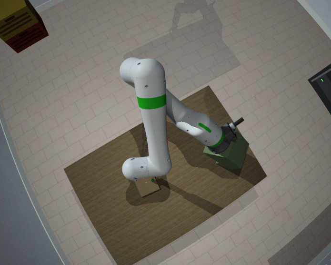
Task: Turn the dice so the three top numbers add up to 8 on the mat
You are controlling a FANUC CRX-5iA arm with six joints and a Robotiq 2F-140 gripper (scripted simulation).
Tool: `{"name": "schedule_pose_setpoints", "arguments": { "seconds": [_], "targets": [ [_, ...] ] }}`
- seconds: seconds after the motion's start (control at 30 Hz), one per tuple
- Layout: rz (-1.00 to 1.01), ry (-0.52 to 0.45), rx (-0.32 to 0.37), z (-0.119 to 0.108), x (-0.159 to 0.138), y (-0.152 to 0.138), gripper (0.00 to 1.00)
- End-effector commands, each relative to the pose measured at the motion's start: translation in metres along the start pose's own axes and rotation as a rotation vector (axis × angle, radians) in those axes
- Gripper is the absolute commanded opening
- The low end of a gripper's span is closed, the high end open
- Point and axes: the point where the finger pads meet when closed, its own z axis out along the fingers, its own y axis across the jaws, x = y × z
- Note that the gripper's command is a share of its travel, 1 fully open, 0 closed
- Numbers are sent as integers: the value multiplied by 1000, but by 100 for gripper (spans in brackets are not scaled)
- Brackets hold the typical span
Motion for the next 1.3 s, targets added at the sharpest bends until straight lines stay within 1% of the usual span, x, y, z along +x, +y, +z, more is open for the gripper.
{"name": "schedule_pose_setpoints", "arguments": {
  "seconds": [0.0, 0.07, 0.17, 0.53, 0.57, 0.63, 0.7, 0.73, 0.8, 0.87, 0.93, 0.97, 1.07, 1.27],
  "targets": [
    [0, 4, -3, -38, 1, 0, 7],
    [0, 4, -3, -48, 0, 0, 7],
    [0, 4, -3, -54, 0, 0, 7],
    [-6, 4, -4, -54, -1, 0, 7],
    [-42, 4, -4, -54, -7, 2, 7],
    [-189, 3, -6, -55, -34, 13, 7],
    [-218, 2, -6, -55, -39, 15, 7],
    [-274, 2, -7, -55, -49, 19, 7],
    [-274, 2, -7, -55, -49, 19, 7],
    [-402, 2, -6, -56, -71, 30, 7],
    [-434, 2, -5, -57, -76, 33, 7],
    [-495, 3, -4, -57, -87, 39, 7],
    [-549, 3, -3, -58, -96, 44, 7],
    [-549, 3, -3, -58, -96, 44, 7]
  ]
}}
